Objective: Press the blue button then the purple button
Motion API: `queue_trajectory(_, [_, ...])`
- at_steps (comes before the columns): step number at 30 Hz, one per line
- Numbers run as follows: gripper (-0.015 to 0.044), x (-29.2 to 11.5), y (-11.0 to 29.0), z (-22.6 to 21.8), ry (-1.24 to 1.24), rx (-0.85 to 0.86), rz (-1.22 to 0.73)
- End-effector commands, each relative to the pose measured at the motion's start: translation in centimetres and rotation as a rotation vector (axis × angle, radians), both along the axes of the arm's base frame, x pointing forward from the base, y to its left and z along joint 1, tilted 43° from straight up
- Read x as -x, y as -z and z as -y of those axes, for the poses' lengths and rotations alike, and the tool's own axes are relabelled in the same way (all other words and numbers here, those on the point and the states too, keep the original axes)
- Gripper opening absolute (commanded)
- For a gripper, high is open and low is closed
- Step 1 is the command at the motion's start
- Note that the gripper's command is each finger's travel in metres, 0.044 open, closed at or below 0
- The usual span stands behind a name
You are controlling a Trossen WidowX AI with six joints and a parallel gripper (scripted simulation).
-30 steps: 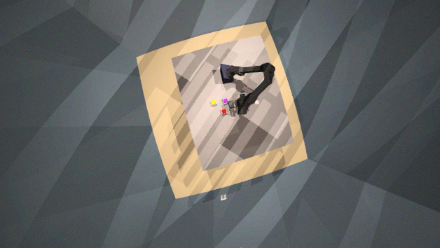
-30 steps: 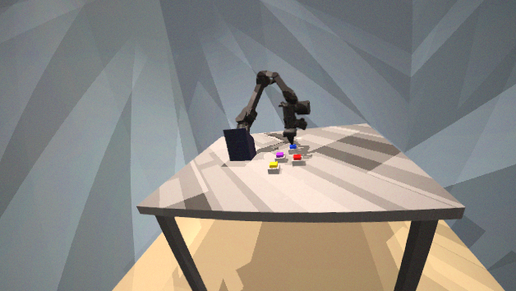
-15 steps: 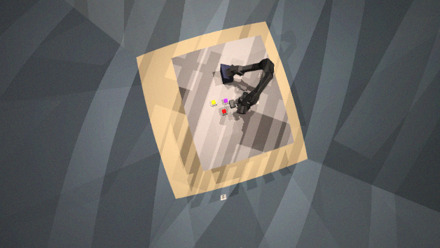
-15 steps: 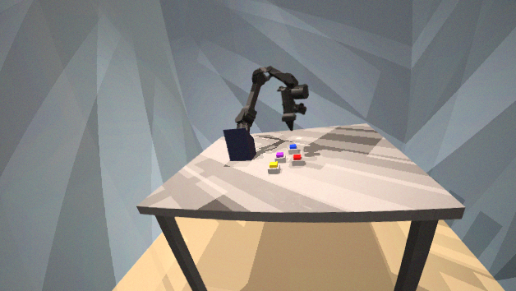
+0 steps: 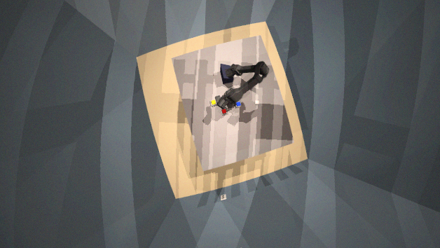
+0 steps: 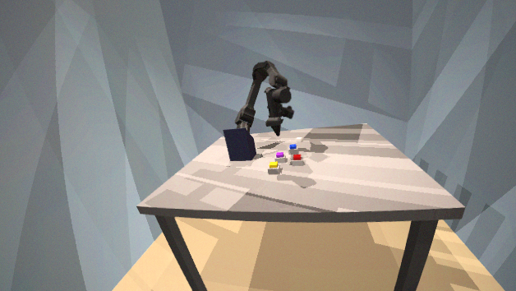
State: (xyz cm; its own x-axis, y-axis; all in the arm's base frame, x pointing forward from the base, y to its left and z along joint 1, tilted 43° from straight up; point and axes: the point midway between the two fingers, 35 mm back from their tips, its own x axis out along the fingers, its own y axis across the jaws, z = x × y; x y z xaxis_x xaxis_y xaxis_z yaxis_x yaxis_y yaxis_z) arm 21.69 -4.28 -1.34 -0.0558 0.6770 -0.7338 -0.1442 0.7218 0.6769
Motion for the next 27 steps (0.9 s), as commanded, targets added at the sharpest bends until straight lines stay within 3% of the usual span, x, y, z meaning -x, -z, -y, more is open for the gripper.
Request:
queue_trajectory(1, [0.0020,0.4,0.7,0.2,-0.014,0.000,0.005])
queue_trajectory(6, [0.0020,0.7,4.9,-3.7,-0.014,-0.002,0.006])
queue_trajectory(27, [0.0020,0.9,6.8,-5.5,-0.014,-0.003,0.006])
